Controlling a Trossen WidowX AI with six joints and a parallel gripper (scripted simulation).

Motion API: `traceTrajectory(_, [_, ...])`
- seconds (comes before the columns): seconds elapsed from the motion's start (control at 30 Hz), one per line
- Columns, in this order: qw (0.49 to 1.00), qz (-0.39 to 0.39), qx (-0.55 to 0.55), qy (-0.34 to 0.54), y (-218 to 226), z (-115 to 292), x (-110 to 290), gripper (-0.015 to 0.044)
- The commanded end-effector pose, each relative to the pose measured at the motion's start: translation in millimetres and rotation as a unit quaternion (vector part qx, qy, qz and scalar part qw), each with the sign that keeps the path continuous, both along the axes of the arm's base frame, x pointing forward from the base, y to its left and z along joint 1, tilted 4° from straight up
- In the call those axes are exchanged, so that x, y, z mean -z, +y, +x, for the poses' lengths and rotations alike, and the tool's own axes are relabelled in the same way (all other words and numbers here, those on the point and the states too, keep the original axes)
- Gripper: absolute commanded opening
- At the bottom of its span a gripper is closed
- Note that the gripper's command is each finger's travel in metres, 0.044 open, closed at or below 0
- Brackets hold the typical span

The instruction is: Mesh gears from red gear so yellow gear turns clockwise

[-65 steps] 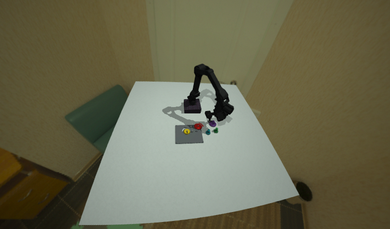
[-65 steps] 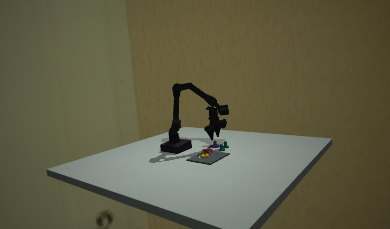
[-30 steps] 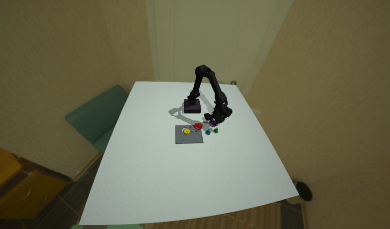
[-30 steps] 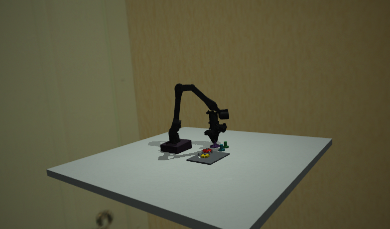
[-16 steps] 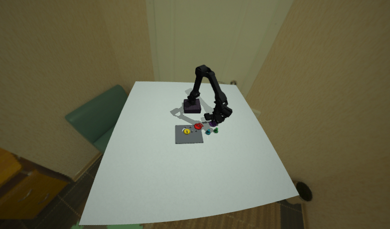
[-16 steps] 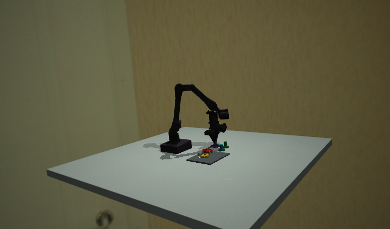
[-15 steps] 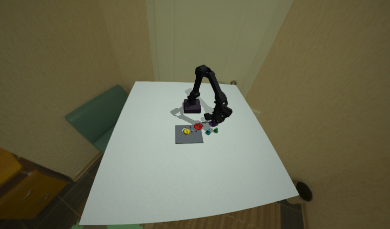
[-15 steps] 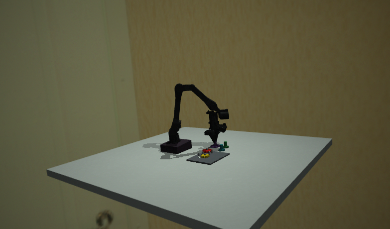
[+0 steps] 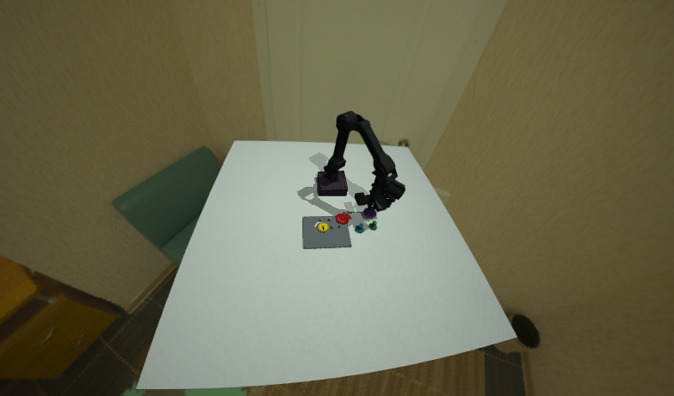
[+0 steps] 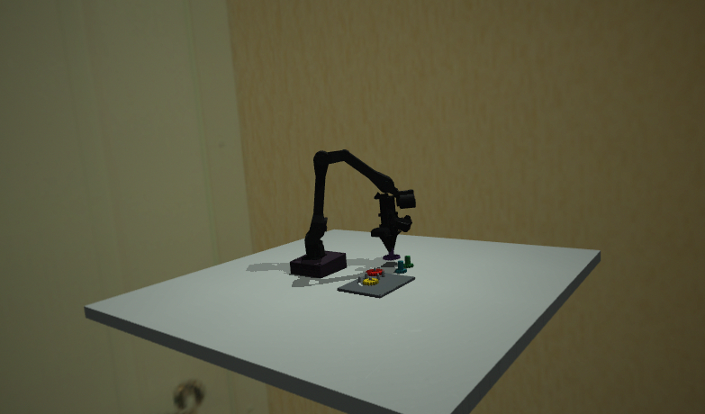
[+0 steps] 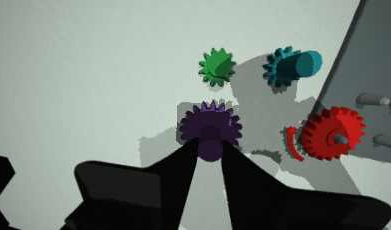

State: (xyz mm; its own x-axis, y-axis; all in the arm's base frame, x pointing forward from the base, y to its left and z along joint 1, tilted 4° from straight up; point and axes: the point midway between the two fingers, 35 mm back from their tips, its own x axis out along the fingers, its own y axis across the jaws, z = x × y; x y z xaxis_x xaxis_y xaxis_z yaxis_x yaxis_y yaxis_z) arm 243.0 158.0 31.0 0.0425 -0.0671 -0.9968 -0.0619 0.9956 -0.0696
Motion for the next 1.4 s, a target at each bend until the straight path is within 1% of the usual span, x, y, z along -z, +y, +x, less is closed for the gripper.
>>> traceTrajectory(0.0, [1.000,0.001,0.000,-0.002,3.2,1.7,-11.9,0.0000])
traceTrajectory(1.37, [1.000,0.004,-0.017,0.015,12.7,-16.1,-112.7,0.0000])
